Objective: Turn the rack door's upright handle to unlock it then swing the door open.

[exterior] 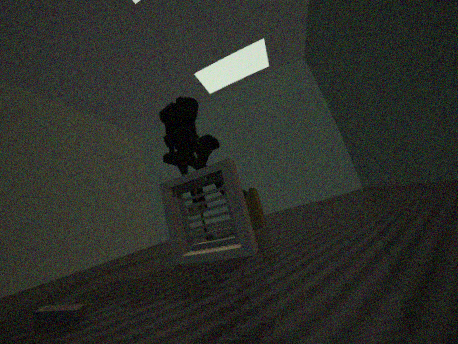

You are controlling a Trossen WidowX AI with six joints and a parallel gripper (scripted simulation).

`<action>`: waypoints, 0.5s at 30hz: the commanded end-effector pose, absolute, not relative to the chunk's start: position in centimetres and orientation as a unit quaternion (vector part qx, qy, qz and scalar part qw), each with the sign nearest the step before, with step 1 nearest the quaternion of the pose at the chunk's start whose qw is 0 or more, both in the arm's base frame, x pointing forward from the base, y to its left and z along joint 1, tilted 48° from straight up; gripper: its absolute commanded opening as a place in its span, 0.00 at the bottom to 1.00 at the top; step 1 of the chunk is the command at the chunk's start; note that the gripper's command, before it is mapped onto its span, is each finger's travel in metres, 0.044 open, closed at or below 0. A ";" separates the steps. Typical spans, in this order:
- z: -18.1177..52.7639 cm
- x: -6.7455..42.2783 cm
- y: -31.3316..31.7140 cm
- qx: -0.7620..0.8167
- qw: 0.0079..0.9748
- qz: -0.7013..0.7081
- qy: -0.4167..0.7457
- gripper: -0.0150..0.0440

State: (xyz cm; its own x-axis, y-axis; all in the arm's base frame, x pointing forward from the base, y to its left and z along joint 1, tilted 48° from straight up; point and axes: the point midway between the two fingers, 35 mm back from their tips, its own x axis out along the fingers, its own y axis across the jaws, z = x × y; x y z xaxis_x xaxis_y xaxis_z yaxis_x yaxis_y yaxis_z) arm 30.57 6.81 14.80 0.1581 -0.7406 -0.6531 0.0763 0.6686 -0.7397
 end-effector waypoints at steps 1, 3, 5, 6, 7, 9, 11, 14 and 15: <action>14.2 30.7 6.2 -0.290 0.698 -0.291 0.586 0.74; 14.0 30.7 6.0 -0.290 0.696 -0.291 0.589 0.74; 13.8 30.8 5.8 -0.290 0.695 -0.290 0.591 0.74; 13.7 30.8 5.6 -0.289 0.694 -0.290 0.592 0.74; 13.6 30.8 5.5 -0.289 0.693 -0.290 0.593 0.74; 13.4 30.9 5.3 -0.289 0.692 -0.289 0.595 0.74; 13.1 30.9 5.0 -0.288 0.690 -0.289 0.597 0.74; 12.8 31.0 4.7 -0.288 0.688 -0.289 0.601 0.74; 12.7 31.0 4.6 -0.287 0.687 -0.288 0.602 0.74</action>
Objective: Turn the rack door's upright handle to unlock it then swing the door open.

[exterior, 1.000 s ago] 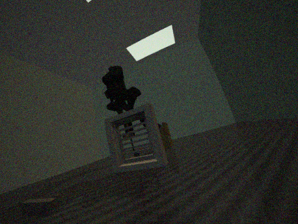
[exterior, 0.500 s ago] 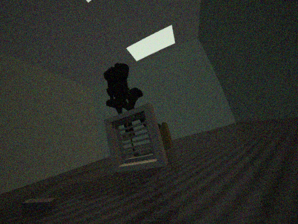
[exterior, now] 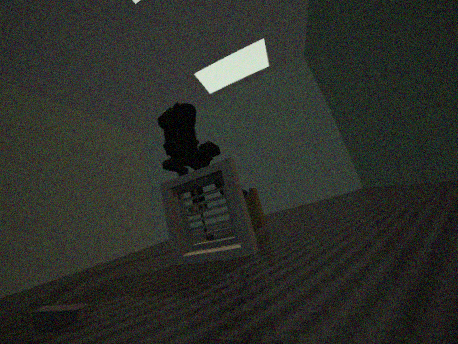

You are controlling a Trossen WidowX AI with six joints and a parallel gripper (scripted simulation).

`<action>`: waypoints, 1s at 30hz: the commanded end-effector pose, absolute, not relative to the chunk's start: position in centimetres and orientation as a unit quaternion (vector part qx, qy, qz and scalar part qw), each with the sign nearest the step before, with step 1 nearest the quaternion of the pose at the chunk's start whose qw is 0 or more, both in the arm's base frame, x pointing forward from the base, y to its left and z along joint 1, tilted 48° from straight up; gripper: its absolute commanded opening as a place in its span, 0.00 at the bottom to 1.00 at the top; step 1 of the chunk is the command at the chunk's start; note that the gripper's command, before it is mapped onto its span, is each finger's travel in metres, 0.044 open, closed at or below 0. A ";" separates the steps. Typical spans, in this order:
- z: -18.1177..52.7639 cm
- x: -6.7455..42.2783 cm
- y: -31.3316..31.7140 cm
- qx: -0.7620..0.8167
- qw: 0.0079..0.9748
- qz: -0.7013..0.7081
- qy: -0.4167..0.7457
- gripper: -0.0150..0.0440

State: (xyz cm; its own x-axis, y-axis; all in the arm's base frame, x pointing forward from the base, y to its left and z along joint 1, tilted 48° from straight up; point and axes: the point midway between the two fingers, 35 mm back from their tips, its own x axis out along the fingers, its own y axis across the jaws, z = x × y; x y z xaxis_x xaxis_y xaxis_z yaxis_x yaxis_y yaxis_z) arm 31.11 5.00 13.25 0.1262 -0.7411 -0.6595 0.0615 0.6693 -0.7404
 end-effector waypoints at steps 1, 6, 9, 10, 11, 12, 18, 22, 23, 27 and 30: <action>12.6 31.0 4.4 -0.287 0.687 -0.288 0.603 0.74; 12.1 31.1 3.8 -0.286 0.683 -0.287 0.608 0.74; 11.8 31.1 3.5 -0.285 0.681 -0.286 0.611 0.74; 11.7 31.1 3.3 -0.285 0.680 -0.286 0.612 0.74; 11.6 31.2 3.2 -0.285 0.679 -0.286 0.613 0.74; 11.4 31.2 3.1 -0.284 0.678 -0.286 0.614 0.74; 10.8 31.2 2.3 -0.283 0.674 -0.284 0.620 0.74; 10.5 31.2 1.9 -0.282 0.672 -0.283 0.624 0.74; 10.5 31.2 1.9 -0.282 0.672 -0.283 0.624 0.74; 10.5 31.2 1.9 -0.282 0.672 -0.283 0.624 0.56; 10.5 31.2 1.9 -0.282 0.672 -0.283 0.624 0.46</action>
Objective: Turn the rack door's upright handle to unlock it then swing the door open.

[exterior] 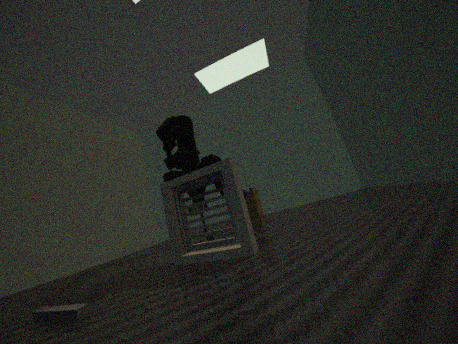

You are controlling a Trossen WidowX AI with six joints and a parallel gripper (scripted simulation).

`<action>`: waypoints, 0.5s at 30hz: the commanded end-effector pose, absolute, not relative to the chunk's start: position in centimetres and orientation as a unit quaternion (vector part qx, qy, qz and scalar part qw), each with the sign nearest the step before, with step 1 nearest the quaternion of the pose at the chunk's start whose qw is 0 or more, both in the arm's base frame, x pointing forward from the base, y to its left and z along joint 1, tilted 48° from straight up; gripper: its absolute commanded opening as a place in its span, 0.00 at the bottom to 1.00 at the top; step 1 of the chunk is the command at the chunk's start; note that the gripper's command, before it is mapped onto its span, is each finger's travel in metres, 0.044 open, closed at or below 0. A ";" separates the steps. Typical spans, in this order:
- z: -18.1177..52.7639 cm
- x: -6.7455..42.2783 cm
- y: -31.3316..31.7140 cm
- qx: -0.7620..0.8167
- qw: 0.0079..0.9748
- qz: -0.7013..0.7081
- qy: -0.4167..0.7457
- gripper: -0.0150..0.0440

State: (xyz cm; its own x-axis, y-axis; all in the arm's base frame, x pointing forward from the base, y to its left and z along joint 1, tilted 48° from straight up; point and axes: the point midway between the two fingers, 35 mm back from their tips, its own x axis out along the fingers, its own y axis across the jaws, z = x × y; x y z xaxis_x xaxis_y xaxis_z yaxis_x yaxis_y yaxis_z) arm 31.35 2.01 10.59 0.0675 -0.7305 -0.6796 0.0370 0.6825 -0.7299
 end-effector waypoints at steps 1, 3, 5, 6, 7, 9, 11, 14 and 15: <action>10.5 31.2 1.9 -0.282 0.672 -0.283 0.624 0.45; 10.5 31.2 1.9 -0.282 0.672 -0.283 0.624 0.42; 10.5 31.2 1.9 -0.282 0.672 -0.283 0.624 0.40; 10.5 31.2 1.9 -0.282 0.672 -0.283 0.624 0.39; 10.5 31.2 1.9 -0.282 0.672 -0.283 0.624 0.38; 10.5 31.2 1.9 -0.282 0.672 -0.283 0.624 0.36; 10.5 31.2 1.9 -0.282 0.672 -0.283 0.624 0.33; 10.5 31.2 1.9 -0.282 0.672 -0.283 0.624 0.30; 10.5 31.2 1.9 -0.282 0.672 -0.283 0.624 0.29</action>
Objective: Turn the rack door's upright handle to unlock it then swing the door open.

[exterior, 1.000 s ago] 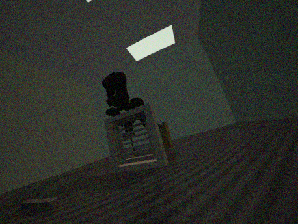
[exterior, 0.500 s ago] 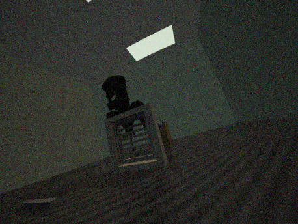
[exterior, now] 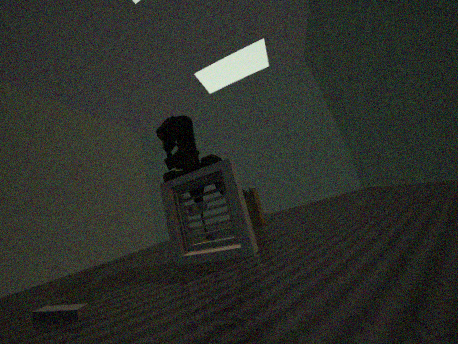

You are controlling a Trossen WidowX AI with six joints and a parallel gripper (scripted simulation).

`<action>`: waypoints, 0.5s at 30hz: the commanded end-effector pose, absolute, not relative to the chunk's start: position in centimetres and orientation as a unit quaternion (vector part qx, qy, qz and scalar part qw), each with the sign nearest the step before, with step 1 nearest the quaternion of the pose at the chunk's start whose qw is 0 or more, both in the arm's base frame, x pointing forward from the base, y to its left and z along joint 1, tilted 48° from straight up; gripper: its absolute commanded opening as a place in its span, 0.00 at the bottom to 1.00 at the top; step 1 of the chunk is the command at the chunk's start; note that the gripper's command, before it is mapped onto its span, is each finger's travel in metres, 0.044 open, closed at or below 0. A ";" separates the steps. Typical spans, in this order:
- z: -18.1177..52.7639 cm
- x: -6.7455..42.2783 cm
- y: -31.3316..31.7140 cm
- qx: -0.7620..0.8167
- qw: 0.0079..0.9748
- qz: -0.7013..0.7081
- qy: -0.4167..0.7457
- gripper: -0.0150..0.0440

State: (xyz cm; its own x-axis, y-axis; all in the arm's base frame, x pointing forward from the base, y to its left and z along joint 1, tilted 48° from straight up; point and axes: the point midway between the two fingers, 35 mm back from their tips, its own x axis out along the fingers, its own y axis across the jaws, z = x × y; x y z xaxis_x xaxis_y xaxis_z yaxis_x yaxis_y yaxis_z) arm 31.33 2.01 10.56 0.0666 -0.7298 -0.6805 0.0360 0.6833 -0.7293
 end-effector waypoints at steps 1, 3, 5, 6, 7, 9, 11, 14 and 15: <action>10.5 31.2 1.9 -0.282 0.672 -0.283 0.624 0.28; 10.5 31.2 1.9 -0.282 0.672 -0.283 0.624 0.28; 10.5 31.2 1.9 -0.279 0.673 -0.286 0.623 0.28; 10.5 31.2 1.9 -0.271 0.676 -0.293 0.619 0.28; 10.5 31.2 1.9 -0.257 0.682 -0.306 0.613 0.28; 10.5 31.2 1.9 -0.223 0.693 -0.336 0.597 0.28; 10.5 31.2 1.9 -0.189 0.704 -0.365 0.580 0.28; 10.5 31.2 1.9 -0.136 0.716 -0.406 0.551 0.28; 10.5 31.2 1.9 -0.119 0.719 -0.420 0.541 0.28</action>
State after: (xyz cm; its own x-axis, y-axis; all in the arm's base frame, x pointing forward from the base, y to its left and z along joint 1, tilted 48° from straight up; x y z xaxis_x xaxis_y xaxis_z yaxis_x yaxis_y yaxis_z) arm 31.32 1.98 10.58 0.0670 -0.7315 -0.6785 0.3720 0.6493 -0.6633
